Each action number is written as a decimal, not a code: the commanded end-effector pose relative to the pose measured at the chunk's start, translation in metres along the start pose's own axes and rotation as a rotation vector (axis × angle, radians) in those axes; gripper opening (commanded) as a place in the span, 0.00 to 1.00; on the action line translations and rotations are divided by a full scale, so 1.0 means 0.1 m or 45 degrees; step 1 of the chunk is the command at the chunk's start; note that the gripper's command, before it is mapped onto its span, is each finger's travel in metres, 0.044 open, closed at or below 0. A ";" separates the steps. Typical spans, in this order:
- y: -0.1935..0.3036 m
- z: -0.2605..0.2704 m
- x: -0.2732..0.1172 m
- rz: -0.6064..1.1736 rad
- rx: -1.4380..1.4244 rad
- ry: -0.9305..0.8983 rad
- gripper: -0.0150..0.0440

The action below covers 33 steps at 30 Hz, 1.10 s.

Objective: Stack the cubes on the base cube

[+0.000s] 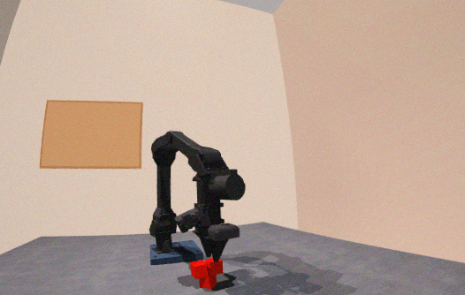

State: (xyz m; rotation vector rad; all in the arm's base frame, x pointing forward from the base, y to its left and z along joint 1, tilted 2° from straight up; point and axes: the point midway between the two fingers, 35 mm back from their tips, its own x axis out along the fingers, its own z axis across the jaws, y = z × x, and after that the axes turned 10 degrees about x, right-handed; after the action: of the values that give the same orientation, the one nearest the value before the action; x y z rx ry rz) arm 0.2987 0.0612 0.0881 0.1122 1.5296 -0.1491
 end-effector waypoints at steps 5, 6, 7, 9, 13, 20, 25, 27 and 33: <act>0.01 0.02 -0.13 0.005 0.002 -0.013 0.60; 0.01 0.02 -0.14 0.005 0.002 -0.013 0.60; 0.01 0.02 -0.15 0.005 0.002 -0.013 0.60; 0.01 0.02 -0.17 0.005 0.002 -0.013 0.60; 0.01 0.02 -0.22 0.005 0.002 -0.013 0.60; 0.01 0.02 -0.30 0.005 0.002 -0.013 0.60; 0.01 0.02 -0.36 0.005 0.002 -0.013 0.60; 0.01 0.02 -0.39 0.005 0.002 -0.013 0.60; 0.01 0.02 -0.46 0.005 0.002 -0.013 0.60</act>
State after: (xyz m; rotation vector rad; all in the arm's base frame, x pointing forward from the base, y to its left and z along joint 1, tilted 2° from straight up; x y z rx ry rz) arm 0.2974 0.0624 0.1271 0.1097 1.5291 -0.1462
